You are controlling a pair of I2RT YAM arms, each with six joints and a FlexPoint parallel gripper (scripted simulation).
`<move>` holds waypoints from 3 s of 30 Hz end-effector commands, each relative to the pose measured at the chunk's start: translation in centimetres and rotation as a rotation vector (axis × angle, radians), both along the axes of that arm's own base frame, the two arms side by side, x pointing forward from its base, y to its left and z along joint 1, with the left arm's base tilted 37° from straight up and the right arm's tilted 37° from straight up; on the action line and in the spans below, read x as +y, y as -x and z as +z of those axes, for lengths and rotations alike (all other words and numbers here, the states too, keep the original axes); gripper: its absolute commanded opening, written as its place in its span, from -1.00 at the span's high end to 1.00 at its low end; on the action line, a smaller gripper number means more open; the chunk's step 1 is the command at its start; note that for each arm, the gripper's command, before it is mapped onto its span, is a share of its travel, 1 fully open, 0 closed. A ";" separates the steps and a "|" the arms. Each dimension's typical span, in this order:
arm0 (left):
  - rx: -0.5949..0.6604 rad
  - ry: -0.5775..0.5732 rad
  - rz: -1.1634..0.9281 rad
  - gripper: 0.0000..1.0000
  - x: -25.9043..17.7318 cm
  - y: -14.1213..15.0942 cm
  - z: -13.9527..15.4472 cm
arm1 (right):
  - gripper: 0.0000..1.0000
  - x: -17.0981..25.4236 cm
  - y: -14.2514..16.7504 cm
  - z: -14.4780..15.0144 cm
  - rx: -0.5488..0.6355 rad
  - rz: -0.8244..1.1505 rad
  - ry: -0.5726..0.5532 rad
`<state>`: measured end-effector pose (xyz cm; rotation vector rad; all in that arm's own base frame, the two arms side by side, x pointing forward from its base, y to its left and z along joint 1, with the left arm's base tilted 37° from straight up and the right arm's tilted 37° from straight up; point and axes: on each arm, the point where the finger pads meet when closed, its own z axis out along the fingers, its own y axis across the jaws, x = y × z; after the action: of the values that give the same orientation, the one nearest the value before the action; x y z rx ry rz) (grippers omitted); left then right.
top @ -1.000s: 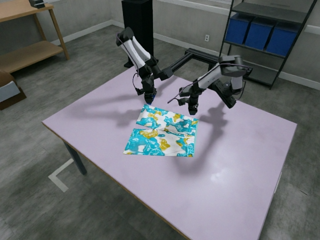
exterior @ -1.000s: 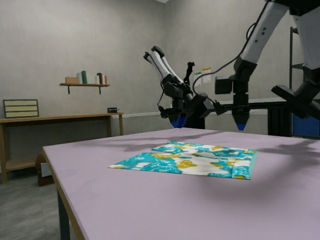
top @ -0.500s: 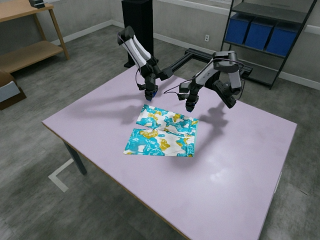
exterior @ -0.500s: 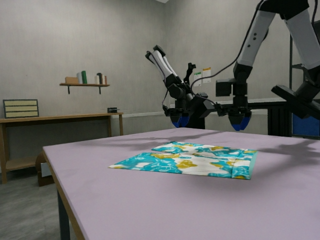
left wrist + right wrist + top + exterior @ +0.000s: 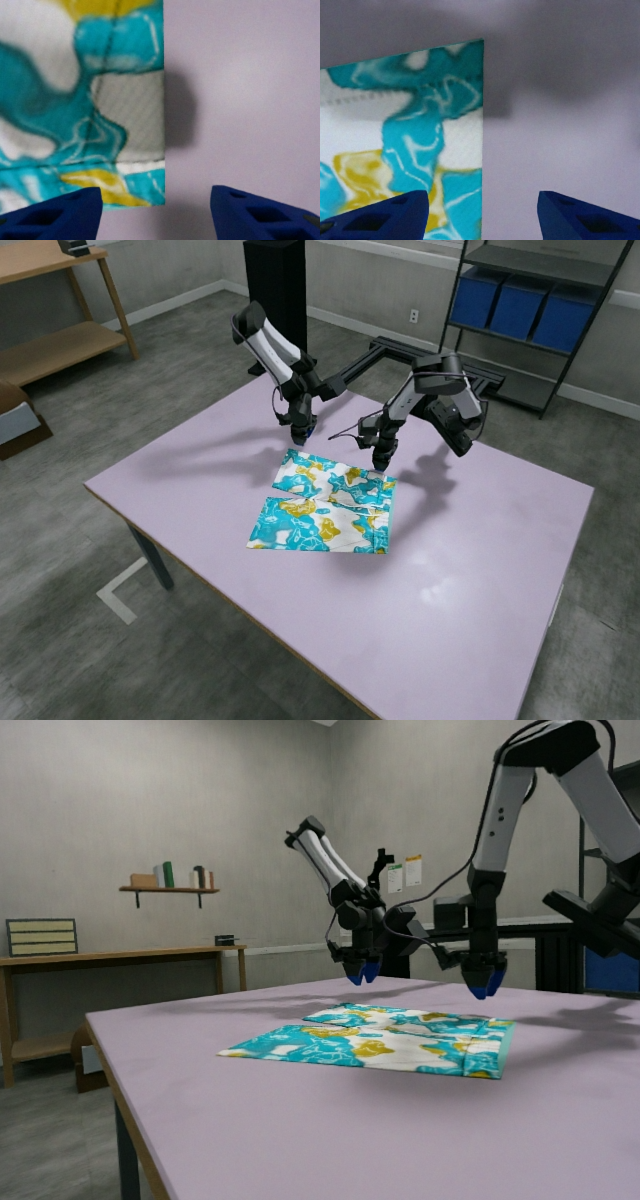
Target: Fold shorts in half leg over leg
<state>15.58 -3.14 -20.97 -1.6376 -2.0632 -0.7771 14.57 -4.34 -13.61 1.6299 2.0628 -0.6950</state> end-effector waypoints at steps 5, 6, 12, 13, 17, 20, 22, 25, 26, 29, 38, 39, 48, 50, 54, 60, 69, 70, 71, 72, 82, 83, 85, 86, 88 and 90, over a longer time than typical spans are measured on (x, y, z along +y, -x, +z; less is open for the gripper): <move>-0.040 0.025 -0.020 -0.14 0.6 -1.3 -1.8 | -0.14 -0.7 -1.2 -1.5 -0.047 0.028 -0.014; -0.040 0.025 -0.020 -0.14 0.6 -1.3 -1.8 | -0.14 -0.7 -1.2 -1.5 -0.047 0.028 -0.014; -0.051 0.033 -0.021 -0.14 0.8 -1.6 -2.3 | -0.14 -1.6 -1.1 -2.5 -0.047 0.029 -0.015; -0.068 0.047 -0.023 -0.14 0.2 -2.3 -2.3 | -0.14 -1.7 -1.1 -2.8 -0.048 0.030 -0.017; -0.061 0.041 -0.027 -0.14 0.4 -2.0 -2.3 | -0.14 -2.1 -1.1 -3.4 -0.048 0.029 -0.026; -0.061 0.041 -0.027 -0.14 0.4 -2.0 -2.3 | -0.14 -2.0 -1.3 -3.4 -0.053 0.031 -0.026; -0.061 0.041 -0.027 -0.14 0.4 -2.0 -2.3 | -0.14 -2.0 -1.2 -3.4 -0.050 0.031 -0.025; -0.048 0.030 -0.023 -0.14 1.1 -1.6 -2.9 | -0.14 -1.8 -2.5 -2.8 -0.097 0.028 -0.033; -0.052 0.033 -0.024 -0.14 1.0 -1.8 -3.0 | -0.14 -1.8 -2.6 -2.8 -0.101 0.029 -0.034; -0.055 0.035 -0.026 -0.14 1.1 -1.9 -3.0 | -0.14 -1.5 -2.8 -2.8 -0.103 0.042 -0.036; -0.054 0.033 -0.021 -0.14 1.6 -1.8 -3.5 | -0.14 -2.2 -1.4 -3.6 -0.056 0.029 -0.030; -0.054 0.033 -0.021 -0.14 1.6 -1.8 -3.5 | -0.14 -2.2 -1.4 -3.6 -0.056 0.029 -0.030; -0.034 0.024 -0.016 0.06 2.4 -1.1 -4.1 | -0.14 -2.8 -1.8 -4.5 -0.066 0.036 -0.023; -0.048 0.027 -0.018 0.06 2.1 -1.7 -4.1 | -0.14 -3.0 -1.6 -4.6 -0.063 0.036 -0.018; -0.071 0.014 -0.036 0.06 2.3 -2.3 -4.1 | -0.14 -3.2 -1.4 -4.9 -0.056 0.032 -0.023; -0.082 0.020 -0.037 0.06 2.1 -3.1 -3.8 | 0.06 -3.2 -1.8 -4.9 -0.066 0.023 -0.023; -0.070 0.012 -0.030 0.06 2.5 -2.7 -4.0 | 0.06 -3.2 -2.8 -5.1 -0.076 0.028 -0.017; -0.070 0.012 -0.030 0.27 2.5 -2.7 -4.0 | 0.06 -3.2 -2.7 -5.2 -0.078 0.028 -0.017; -0.070 0.012 -0.030 0.27 2.5 -2.7 -4.0 | 0.06 -3.2 -2.8 -5.2 -0.080 0.028 -0.017; -0.065 0.009 -0.032 0.27 2.6 -2.5 -3.9 | 0.06 -3.2 -2.8 -5.2 -0.080 0.028 -0.017; -0.124 -0.023 -0.059 0.27 3.3 -3.4 -3.5 | 0.27 -3.1 -3.1 -5.3 -0.088 0.030 -0.024; -0.113 -0.007 -0.051 0.27 2.9 -3.7 -3.8 | 0.27 -3.1 -3.1 -5.3 -0.088 0.030 -0.024; -0.115 -0.006 -0.051 0.27 2.9 -3.9 -3.8 | 0.27 -2.9 -3.9 -5.4 -0.122 0.038 -0.040; -0.115 -0.006 -0.051 0.27 2.9 -4.0 -3.8 | 0.27 -2.8 -4.1 -5.5 -0.134 0.040 -0.048; -0.118 -0.004 -0.047 0.27 2.8 -4.0 -3.8 | 0.27 -2.7 -4.5 -5.6 -0.149 0.042 -0.054; -0.118 -0.004 -0.047 0.27 2.9 -4.0 -3.8 | 0.27 -2.8 -3.9 -5.6 -0.127 0.037 -0.045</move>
<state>16.85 -0.99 -24.60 -1.6915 -2.0708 -0.7805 15.62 -7.28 -18.30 1.5922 2.0900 -0.6321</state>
